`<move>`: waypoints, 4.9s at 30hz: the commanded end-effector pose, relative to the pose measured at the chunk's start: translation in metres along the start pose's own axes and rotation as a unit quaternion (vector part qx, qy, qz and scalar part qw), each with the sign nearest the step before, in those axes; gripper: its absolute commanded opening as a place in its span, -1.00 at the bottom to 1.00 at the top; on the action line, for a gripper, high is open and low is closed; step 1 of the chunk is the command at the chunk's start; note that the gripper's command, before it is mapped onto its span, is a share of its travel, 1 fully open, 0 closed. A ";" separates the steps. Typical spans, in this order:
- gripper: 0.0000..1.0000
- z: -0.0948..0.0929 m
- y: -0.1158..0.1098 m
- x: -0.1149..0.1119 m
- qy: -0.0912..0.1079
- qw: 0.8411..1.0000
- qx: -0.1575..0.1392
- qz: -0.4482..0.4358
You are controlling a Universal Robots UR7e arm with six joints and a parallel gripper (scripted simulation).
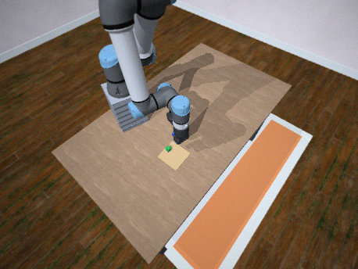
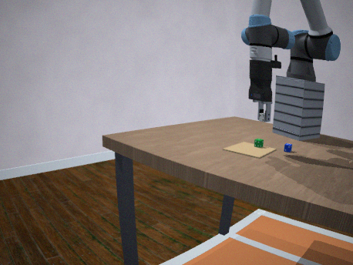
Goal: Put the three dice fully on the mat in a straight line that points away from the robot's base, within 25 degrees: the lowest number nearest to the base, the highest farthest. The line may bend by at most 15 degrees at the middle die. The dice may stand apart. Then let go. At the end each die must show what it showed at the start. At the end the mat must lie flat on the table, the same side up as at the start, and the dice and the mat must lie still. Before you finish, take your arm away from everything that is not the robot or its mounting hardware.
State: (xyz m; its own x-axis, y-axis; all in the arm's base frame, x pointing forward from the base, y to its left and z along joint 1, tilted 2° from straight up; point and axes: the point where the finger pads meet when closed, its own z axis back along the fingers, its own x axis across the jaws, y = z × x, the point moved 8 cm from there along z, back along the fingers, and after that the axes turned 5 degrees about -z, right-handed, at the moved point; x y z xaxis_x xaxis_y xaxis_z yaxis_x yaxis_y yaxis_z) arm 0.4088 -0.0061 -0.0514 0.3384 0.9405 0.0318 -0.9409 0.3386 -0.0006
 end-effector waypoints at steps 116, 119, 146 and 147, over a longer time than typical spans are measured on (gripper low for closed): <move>-0.02 -0.094 -0.013 -0.040 0.000 0.998 -0.001 0.069; -0.02 -0.094 -0.013 -0.040 0.000 0.998 -0.001 0.069; -0.02 -0.096 -0.013 -0.040 0.000 0.998 -0.001 0.069; -0.02 -0.096 -0.013 -0.040 0.000 0.998 -0.001 0.069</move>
State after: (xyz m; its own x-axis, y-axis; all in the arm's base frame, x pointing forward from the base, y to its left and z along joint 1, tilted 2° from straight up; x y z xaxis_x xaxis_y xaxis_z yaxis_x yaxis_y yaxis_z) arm 0.4069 -0.0450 -0.1472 0.2070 0.9778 0.0315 -0.9783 0.2073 -0.0048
